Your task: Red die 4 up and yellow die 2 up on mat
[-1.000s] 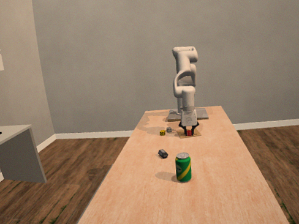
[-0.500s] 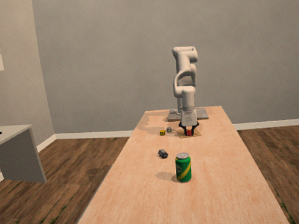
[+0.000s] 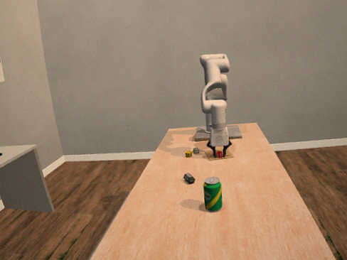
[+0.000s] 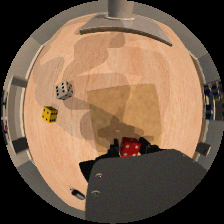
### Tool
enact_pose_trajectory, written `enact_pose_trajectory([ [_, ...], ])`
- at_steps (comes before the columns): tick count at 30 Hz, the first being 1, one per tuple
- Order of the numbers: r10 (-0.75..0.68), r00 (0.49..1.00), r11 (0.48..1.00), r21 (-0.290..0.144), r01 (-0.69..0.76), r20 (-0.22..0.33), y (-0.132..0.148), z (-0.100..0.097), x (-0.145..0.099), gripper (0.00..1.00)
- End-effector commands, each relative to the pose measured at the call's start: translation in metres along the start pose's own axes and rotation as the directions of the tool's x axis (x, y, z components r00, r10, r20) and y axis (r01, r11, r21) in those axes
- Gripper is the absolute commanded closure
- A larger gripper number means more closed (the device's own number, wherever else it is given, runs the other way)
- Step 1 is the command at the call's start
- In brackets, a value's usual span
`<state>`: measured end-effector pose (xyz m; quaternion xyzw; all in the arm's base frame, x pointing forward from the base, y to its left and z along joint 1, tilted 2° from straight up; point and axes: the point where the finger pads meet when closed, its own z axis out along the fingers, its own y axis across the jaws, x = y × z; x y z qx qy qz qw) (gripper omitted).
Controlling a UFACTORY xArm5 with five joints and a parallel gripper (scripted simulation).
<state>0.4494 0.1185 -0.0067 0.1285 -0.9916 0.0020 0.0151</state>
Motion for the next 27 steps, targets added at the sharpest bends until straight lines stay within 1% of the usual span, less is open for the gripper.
enact_pose_trajectory([
  [1, 0.000, 1.000, 1.000, 0.000, 0.000, 0.004, 0.000, -0.001, -0.001, 0.53],
  [6, 0.000, 1.000, 1.000, 0.000, 0.000, 0.004, 0.000, -0.003, -0.001, 0.53],
  [9, 0.000, 1.000, 1.000, 0.000, 0.000, 0.004, 0.000, -0.009, -0.001, 0.53],
  [13, 0.000, 1.000, 1.000, 0.000, 0.000, 0.004, -0.001, -0.026, -0.001, 0.53],
  [19, 0.000, 1.000, 1.000, 0.000, 0.000, 0.004, -0.002, -0.058, -0.001, 0.53],
  [21, 0.000, 1.000, 1.000, 0.000, 0.000, 0.004, -0.002, -0.058, -0.001, 0.53],
  [27, 0.000, 1.000, 1.000, 0.000, 0.000, 0.004, -0.003, -0.084, -0.001, 0.53],
])
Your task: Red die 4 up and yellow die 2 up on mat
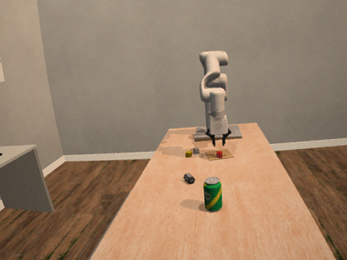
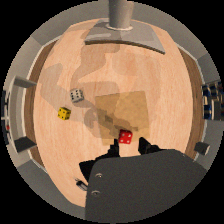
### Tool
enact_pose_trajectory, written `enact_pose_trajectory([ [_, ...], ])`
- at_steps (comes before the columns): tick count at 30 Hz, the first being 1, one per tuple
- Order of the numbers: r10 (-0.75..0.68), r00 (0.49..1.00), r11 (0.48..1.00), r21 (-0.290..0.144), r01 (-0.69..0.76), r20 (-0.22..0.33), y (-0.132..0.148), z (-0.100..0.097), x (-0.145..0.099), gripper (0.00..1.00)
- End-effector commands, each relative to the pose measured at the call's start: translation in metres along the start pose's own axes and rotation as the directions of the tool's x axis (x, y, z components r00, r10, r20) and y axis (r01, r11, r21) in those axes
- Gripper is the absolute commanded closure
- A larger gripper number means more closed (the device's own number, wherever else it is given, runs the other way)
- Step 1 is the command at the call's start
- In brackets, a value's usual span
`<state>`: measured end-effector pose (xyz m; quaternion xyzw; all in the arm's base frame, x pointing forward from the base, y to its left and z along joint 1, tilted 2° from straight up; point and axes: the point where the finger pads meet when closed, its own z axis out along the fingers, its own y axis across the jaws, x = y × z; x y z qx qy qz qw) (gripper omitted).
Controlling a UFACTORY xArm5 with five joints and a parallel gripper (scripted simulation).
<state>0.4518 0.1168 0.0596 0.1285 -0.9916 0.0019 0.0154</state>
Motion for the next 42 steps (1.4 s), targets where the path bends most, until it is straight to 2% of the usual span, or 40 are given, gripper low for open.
enact_pose_trajectory([
  [1, 0.000, 1.000, 1.000, 0.000, 0.000, 0.004, -0.0006, -0.0199, -0.0012, 0.53],
  [7, 0.000, 1.000, 1.000, 0.000, 0.000, 0.004, -0.0008, -0.0250, -0.0012, 0.53],
  [8, 0.000, 1.000, 1.000, 0.000, 0.000, 0.004, -0.0008, -0.0250, -0.0012, 0.00],
  [33, 0.006, 1.000, 1.000, 0.000, -0.006, 0.004, -0.0011, -0.0249, -0.0012, 0.00],
  [38, 0.064, 0.998, 0.998, 0.000, -0.064, 0.004, -0.0042, -0.0247, -0.0007, 0.00],
  [42, 0.173, 0.985, 0.985, -0.001, -0.173, 0.004, -0.0101, -0.0243, 0.0002, 0.00],
])
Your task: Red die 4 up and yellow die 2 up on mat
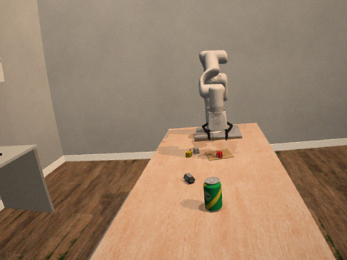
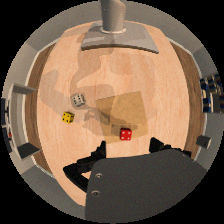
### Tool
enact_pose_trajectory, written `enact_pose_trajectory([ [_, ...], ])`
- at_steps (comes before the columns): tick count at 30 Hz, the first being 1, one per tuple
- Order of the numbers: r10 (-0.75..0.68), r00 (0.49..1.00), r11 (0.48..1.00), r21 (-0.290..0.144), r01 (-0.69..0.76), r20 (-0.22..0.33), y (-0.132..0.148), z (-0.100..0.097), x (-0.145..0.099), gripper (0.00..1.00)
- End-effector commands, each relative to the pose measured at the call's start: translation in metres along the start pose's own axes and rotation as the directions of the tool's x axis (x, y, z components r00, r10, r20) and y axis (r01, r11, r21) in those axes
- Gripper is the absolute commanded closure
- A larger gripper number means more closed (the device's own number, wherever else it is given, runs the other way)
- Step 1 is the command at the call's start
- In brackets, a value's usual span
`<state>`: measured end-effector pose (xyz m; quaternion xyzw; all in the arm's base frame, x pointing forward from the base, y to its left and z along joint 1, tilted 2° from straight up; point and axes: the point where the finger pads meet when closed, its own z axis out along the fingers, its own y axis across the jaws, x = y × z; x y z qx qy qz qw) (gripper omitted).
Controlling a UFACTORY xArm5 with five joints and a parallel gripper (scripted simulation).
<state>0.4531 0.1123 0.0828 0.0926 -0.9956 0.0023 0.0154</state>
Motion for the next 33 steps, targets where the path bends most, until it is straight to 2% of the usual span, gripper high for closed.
enact_pose_trajectory([
  [1, 0.139, 0.990, 0.990, -0.001, -0.139, 0.004, -0.007, -0.001, -0.001, 0.00],
  [3, 0.139, 0.990, 0.990, -0.001, -0.139, 0.004, -0.007, -0.001, -0.001, 0.00],
  [6, 0.275, 0.962, 0.962, -0.002, -0.275, 0.003, -0.015, 0.000, 0.000, 0.00],
  [9, 0.327, 0.945, 0.945, -0.002, -0.327, 0.002, -0.018, 0.000, 0.000, 0.00],
  [12, 0.437, 0.899, 0.899, -0.003, -0.437, 0.002, -0.024, 0.000, 0.001, 0.00],
  [13, 0.439, 0.898, 0.898, -0.003, -0.439, 0.002, -0.024, 0.000, 0.001, 0.00],
  [18, 0.590, 0.808, 0.808, -0.003, -0.590, 0.000, -0.034, 0.001, 0.003, 0.00],
  [20, 0.590, 0.808, 0.808, -0.003, -0.590, 0.000, -0.034, 0.001, 0.003, 0.00],
  [21, 0.617, 0.787, 0.787, -0.003, -0.617, 0.000, -0.036, 0.001, 0.003, 0.00],
  [22, 0.676, 0.737, 0.737, -0.003, -0.676, 0.000, -0.040, 0.001, 0.004, 0.00],
  [25, 0.732, 0.682, 0.682, -0.003, -0.732, -0.001, -0.044, 0.002, 0.004, 0.00],
  [26, 0.733, 0.680, 0.680, -0.003, -0.733, -0.001, -0.044, 0.002, 0.004, 0.00],
  [27, 0.773, 0.635, 0.635, -0.003, -0.773, -0.002, -0.047, 0.002, 0.005, 0.00],
  [31, 0.836, 0.548, 0.548, -0.003, -0.836, -0.002, -0.053, 0.002, 0.006, 0.00],
  [33, 0.874, 0.485, 0.485, -0.003, -0.874, -0.003, -0.057, 0.003, 0.007, 0.00],
])
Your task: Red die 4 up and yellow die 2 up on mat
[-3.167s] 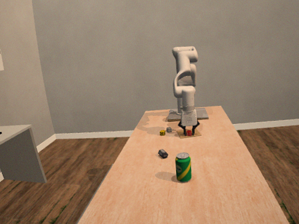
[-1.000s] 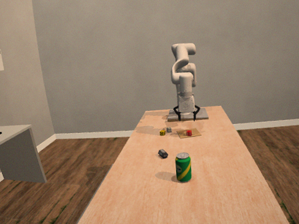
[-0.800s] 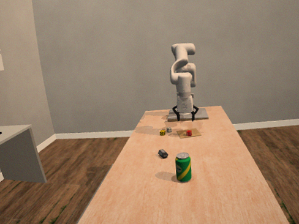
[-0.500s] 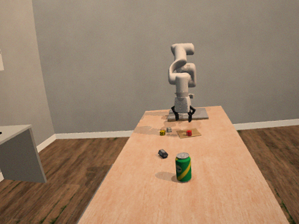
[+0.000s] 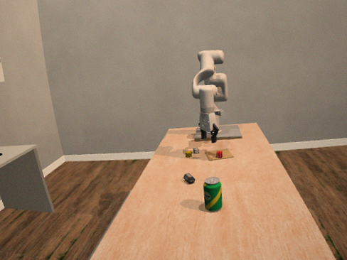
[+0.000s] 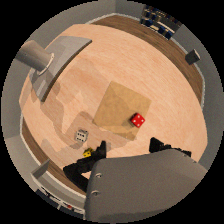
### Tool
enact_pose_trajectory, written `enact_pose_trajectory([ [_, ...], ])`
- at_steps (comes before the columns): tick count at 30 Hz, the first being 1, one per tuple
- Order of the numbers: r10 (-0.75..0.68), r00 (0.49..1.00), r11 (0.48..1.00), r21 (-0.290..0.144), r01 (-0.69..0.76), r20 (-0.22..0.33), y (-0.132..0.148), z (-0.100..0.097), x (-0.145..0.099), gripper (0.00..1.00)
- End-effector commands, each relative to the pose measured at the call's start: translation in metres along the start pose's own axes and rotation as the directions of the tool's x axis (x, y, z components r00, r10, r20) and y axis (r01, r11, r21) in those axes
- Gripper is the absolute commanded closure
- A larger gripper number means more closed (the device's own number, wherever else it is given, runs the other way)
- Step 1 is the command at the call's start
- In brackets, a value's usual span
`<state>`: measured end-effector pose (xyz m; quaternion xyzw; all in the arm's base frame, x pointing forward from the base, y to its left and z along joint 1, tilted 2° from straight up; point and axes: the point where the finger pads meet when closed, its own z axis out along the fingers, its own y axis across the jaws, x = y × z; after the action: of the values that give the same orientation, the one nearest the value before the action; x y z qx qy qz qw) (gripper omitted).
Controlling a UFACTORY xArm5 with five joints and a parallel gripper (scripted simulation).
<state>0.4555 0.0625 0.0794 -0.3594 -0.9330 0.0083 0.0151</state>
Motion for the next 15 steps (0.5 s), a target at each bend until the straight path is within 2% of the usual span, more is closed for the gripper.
enact_pose_trajectory([
  [1, 0.157, 0.988, 0.988, -0.004, -0.157, 0.002, -0.005, -0.001, -0.006, 0.00],
  [2, 0.203, 0.979, 0.979, -0.004, -0.203, 0.001, -0.007, -0.001, -0.008, 0.00],
  [4, 0.203, 0.979, 0.979, -0.004, -0.203, 0.001, -0.007, -0.001, -0.008, 0.00],
  [6, 0.312, 0.950, 0.950, -0.004, -0.312, 0.000, -0.012, 0.000, -0.012, 0.00],
  [11, 0.419, 0.908, 0.908, -0.004, -0.419, -0.001, -0.016, 0.000, -0.016, 0.00],
  [13, 0.497, 0.868, 0.868, -0.003, -0.497, -0.001, -0.020, 0.001, -0.019, 0.00],
  [14, 0.502, 0.865, 0.865, -0.003, -0.502, -0.001, -0.020, 0.001, -0.019, 0.00],
  [15, 0.547, 0.837, 0.837, -0.003, -0.547, -0.002, -0.022, 0.001, -0.021, 0.00],
])
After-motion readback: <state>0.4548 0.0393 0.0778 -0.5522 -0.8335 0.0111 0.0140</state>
